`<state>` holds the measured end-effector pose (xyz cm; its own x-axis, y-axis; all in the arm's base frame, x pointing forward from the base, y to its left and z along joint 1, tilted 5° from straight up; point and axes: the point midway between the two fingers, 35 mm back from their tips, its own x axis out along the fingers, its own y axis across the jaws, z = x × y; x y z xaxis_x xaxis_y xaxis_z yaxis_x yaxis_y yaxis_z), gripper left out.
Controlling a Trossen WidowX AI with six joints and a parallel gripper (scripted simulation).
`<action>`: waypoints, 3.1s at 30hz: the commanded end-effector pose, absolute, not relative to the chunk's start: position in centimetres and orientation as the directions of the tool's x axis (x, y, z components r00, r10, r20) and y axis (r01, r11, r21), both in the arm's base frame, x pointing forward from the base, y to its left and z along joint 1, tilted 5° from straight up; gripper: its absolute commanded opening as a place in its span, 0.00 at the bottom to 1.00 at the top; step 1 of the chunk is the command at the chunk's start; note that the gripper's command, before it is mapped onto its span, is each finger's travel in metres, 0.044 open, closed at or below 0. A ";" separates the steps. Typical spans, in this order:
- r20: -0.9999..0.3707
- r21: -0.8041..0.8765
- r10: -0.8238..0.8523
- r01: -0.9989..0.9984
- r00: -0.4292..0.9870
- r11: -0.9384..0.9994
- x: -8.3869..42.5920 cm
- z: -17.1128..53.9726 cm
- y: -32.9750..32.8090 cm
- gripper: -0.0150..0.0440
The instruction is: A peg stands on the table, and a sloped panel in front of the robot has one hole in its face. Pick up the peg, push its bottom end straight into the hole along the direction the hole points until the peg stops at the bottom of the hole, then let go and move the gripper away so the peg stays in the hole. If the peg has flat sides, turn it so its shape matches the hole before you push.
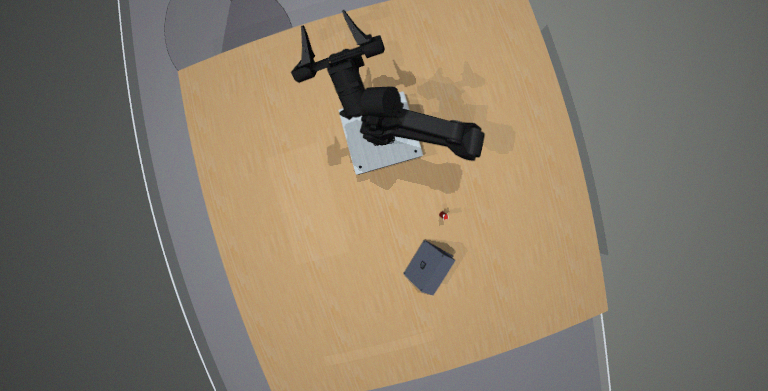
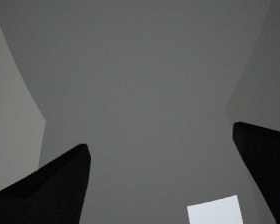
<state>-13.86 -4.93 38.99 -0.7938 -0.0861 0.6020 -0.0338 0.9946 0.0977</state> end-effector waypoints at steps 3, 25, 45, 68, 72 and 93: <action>0.596 0.127 -0.115 -0.048 -0.795 0.991 -13.9 39.0 -5.6 1.00; 0.482 0.547 -0.511 -0.211 -0.712 0.810 -12.3 38.5 -15.2 1.00; 0.323 0.832 -0.805 -0.256 -0.498 0.492 -7.0 36.7 -22.9 1.00; 0.083 0.990 -0.985 -0.103 -0.149 0.099 2.5 33.1 -28.6 1.00; 0.037 0.998 -0.996 -0.054 -0.084 0.042 4.4 32.3 -29.1 1.00; -0.210 0.950 -0.949 0.279 0.236 -0.141 14.7 27.8 -29.1 1.00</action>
<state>12.82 -29.45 28.56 0.1813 -0.9692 -0.1670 0.2129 -0.1271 0.9688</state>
